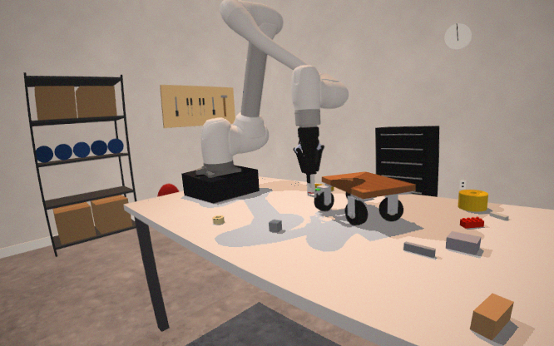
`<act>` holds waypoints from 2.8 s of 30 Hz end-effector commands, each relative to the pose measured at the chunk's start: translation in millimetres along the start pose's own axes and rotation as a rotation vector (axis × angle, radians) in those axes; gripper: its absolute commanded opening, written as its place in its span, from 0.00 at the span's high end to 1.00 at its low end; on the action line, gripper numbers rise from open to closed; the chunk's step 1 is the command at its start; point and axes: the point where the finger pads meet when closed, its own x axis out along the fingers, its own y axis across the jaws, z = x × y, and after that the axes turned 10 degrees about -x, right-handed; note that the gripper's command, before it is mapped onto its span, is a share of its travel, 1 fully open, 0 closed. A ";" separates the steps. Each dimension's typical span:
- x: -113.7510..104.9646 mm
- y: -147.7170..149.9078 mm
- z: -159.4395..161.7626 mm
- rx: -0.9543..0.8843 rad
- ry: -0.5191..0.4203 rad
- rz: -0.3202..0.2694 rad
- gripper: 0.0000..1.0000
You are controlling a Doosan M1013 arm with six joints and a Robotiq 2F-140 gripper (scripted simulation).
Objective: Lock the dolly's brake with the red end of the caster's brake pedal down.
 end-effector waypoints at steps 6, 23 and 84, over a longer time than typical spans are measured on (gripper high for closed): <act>5.1 -1.6 -0.5 0.002 0.000 -0.001 1.00; 5.3 -1.6 -0.5 0.002 0.000 -0.001 1.00; -77.0 -1.5 -0.5 0.002 0.000 -0.001 1.00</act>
